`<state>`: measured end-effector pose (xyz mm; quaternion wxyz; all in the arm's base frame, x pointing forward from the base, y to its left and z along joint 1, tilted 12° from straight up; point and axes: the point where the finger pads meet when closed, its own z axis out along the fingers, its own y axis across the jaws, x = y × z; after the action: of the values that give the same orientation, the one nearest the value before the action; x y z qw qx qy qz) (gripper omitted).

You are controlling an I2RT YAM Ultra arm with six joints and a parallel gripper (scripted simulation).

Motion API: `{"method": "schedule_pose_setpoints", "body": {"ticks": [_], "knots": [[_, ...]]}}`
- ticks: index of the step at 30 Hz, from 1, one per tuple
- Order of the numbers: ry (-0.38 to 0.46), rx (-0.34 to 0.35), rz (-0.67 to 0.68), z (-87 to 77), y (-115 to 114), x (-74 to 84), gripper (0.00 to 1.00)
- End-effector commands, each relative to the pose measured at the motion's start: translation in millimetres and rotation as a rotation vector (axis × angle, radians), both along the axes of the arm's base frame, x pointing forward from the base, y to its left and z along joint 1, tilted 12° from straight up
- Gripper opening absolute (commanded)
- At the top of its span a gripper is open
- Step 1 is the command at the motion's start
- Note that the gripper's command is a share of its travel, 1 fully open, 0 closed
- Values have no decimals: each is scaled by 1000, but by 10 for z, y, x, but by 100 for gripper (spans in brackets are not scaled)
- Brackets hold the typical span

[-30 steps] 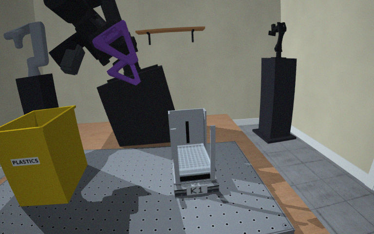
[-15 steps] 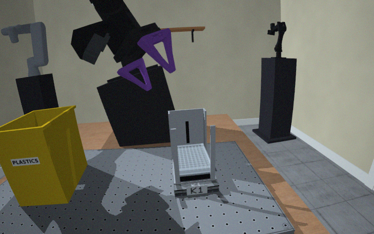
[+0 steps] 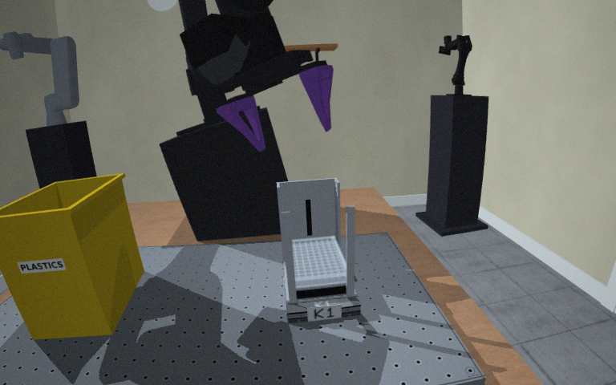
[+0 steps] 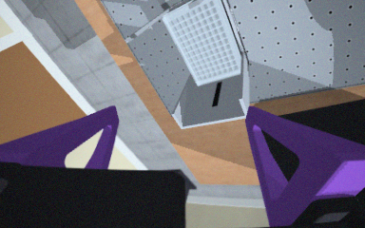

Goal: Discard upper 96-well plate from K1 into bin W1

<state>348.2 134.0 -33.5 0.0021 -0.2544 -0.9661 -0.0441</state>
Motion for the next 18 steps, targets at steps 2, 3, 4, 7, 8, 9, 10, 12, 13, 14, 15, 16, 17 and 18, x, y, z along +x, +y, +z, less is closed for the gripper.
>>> {"method": "schedule_pose_setpoints", "body": {"ticks": [2,3,4,7,8,9,10,12,13,14,15,16,17,18], "knots": [[-6,-69,95,72,-24,3,100],[-3,-86,123,60,22,-12,100],[0,-102,152,47,69,-28,100],[10,-153,238,36,115,-44,100],[13,-169,266,36,115,-44,100],[16,-186,295,36,115,-44,100],[20,-203,323,28,162,-60,100],[26,-235,381,13,255,-93,100],[30,-252,410,13,256,-93,100],[33,-268,438,13,256,-93,100],[36,-285,467,13,256,-93,100],[37,-291,477,13,256,-93,100],[37,-291,477,13,256,-93,100],[37,-291,477,13,256,-93,100]]}}
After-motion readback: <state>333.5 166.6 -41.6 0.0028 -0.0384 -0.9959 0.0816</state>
